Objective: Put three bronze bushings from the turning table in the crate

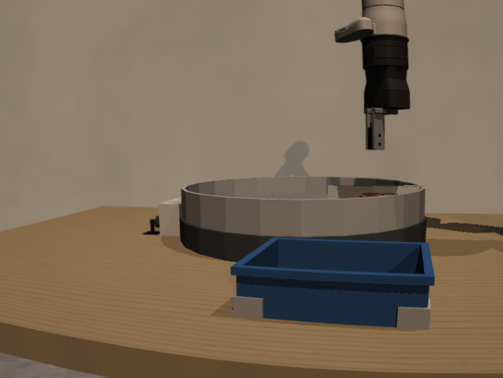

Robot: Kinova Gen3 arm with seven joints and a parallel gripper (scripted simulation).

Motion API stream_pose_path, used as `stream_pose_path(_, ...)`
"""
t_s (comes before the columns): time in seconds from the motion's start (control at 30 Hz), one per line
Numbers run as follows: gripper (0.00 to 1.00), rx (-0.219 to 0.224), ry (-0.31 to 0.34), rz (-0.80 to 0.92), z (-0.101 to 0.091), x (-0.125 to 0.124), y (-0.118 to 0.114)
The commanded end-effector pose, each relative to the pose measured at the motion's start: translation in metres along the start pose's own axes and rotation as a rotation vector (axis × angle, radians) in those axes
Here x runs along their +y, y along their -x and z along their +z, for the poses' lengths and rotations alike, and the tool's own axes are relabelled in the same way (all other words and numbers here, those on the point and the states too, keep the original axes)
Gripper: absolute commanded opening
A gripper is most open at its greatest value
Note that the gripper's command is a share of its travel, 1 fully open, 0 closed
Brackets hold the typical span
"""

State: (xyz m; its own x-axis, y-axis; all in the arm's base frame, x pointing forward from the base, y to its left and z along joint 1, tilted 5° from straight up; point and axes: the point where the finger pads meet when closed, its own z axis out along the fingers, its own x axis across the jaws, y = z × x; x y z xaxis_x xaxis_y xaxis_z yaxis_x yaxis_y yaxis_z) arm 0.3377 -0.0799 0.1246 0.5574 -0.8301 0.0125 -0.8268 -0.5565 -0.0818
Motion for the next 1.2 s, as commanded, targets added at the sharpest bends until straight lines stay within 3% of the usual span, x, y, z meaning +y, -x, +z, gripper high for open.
stream_pose_path(0.0,0.27,-0.001,-0.002,-0.093,0.002,-0.001,-0.003)
stream_pose_path(0.07,0.27,0.0,-0.002,-0.189,0.004,-0.002,-0.004)
stream_pose_path(0.47,0.27,0.0,-0.002,-0.189,0.004,-0.002,-0.004)
stream_pose_path(0.63,0.27,0.0,-0.002,-0.432,0.008,-0.005,-0.007)
stream_pose_path(1.03,0.27,0.0,-0.002,-0.432,0.008,-0.005,-0.007)
stream_pose_path(1.17,0.27,0.001,-0.002,-0.625,0.012,-0.007,-0.01)
